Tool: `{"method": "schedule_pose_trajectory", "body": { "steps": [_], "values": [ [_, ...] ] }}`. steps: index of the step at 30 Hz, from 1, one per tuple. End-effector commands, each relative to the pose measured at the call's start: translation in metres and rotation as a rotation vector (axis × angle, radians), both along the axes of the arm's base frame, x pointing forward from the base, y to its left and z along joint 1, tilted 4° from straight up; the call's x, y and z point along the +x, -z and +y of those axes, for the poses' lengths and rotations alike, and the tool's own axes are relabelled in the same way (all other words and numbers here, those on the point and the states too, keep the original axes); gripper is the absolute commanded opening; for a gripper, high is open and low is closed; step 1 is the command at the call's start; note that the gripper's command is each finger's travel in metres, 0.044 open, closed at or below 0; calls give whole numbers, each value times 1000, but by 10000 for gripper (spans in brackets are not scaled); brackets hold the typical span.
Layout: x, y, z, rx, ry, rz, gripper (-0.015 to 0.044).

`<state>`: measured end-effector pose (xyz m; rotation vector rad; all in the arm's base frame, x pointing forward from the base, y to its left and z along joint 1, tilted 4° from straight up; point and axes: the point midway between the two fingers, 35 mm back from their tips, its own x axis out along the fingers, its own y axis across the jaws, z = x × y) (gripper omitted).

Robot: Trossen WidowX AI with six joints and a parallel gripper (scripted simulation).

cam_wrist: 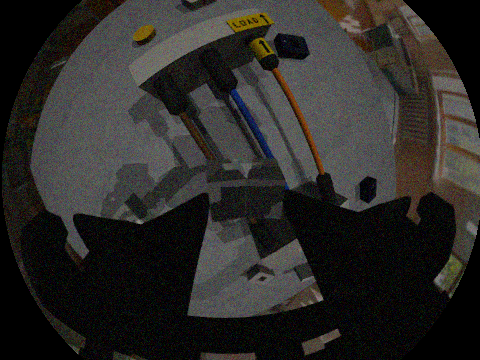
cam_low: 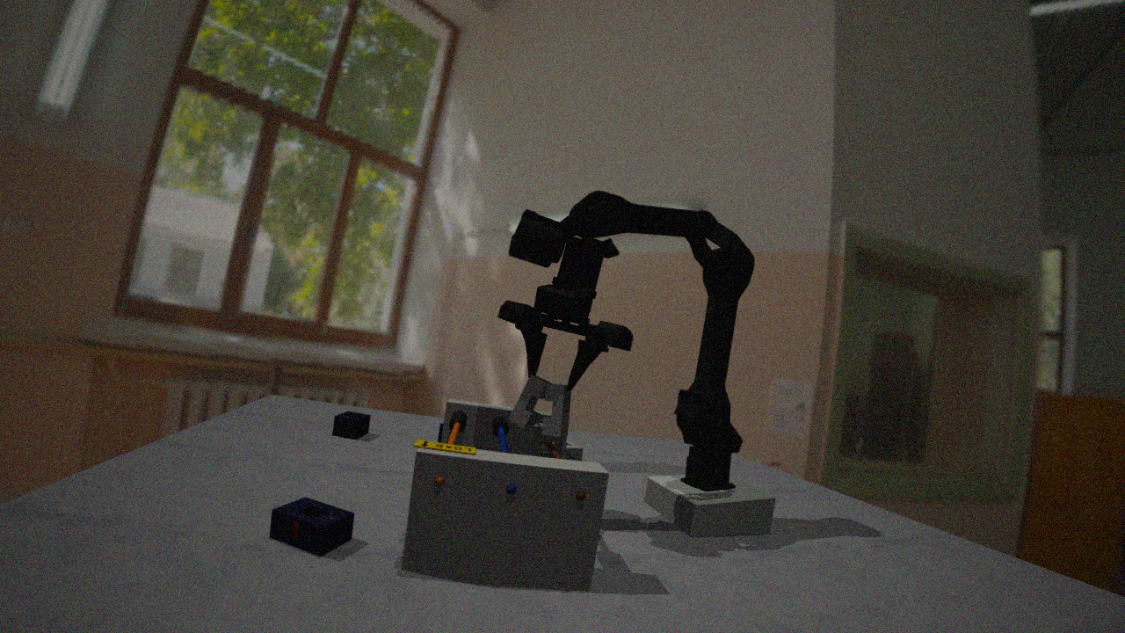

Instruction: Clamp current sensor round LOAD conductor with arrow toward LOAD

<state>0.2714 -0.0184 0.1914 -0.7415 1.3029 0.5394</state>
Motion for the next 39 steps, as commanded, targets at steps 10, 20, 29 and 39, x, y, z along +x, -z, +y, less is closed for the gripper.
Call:
{"method": "schedule_pose_trajectory", "body": {
  "steps": [10,20,29,39],
  "values": [
    [18,-1,-4,91,461,-53,0],
    [30,-1,-7,171,806,-92,0],
    [41,-1,-10,249,1115,-127,0],
    [53,-1,-13,344,1456,-163,0]
  ]
}}
